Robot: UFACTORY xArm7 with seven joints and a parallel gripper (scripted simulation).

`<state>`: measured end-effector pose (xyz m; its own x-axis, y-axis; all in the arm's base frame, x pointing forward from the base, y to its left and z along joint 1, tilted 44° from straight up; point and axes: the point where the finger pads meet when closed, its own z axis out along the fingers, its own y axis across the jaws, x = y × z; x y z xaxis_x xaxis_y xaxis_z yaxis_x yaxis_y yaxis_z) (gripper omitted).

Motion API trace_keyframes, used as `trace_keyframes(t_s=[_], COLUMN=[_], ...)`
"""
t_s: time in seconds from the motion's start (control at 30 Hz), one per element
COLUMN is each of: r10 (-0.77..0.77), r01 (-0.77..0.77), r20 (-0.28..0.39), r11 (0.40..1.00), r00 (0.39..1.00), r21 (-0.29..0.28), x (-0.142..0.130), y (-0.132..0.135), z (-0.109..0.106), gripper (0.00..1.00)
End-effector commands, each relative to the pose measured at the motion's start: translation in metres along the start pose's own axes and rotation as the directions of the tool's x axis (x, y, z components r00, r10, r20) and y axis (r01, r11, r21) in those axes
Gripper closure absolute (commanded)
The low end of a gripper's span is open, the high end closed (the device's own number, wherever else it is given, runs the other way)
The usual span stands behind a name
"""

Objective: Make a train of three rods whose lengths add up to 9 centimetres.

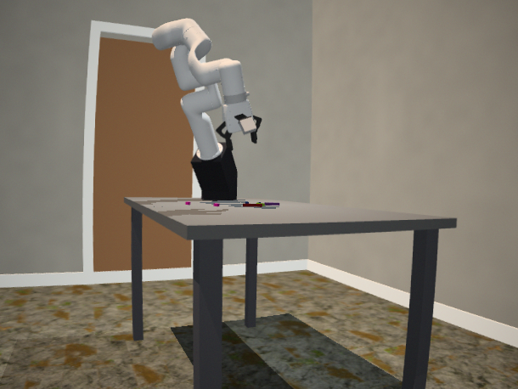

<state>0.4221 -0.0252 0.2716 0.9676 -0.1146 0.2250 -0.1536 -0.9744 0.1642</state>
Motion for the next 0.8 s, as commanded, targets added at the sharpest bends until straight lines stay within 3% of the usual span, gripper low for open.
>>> trace_keyframes(t_s=[0.0, 0.03, 0.07, 0.5, 0.53, 0.6, 0.63, 0.73, 0.77], r10=[0.0, 0.0, 0.038, 0.038, 0.065, 0.065, 0.078, 0.08, 0.083], r01=[0.0, 0.0, -0.044, -0.044, -0.086, -0.086, -0.117, -0.123, -0.152], r20=[-0.007, -0.007, -0.094, -0.094, -0.183, -0.183, -0.255, -0.27, -0.343], r11=[1.0, 1.0, 0.997, 0.997, 0.99, 0.99, 0.983, 0.981, 0.972], r00=[1.0, 1.0, 0.995, 0.995, 0.981, 0.981, 0.964, 0.959, 0.936], r21=[-0.003, -0.003, -0.06, -0.06, -0.109, -0.109, -0.143, -0.149, -0.178], x=[0.001, 0.001, 0.012, 0.012, 0.021, 0.021, 0.028, 0.03, 0.036], y=[-0.001, -0.001, 0.006, 0.006, 0.01, 0.01, 0.012, 0.012, 0.012], z=[-0.002, -0.002, -0.009, -0.009, -0.016, -0.016, -0.022, -0.024, -0.029], gripper=[0.0, 0.0, 0.0, 0.0, 0.0, 0.0, 0.0, 0.0, 0.0])
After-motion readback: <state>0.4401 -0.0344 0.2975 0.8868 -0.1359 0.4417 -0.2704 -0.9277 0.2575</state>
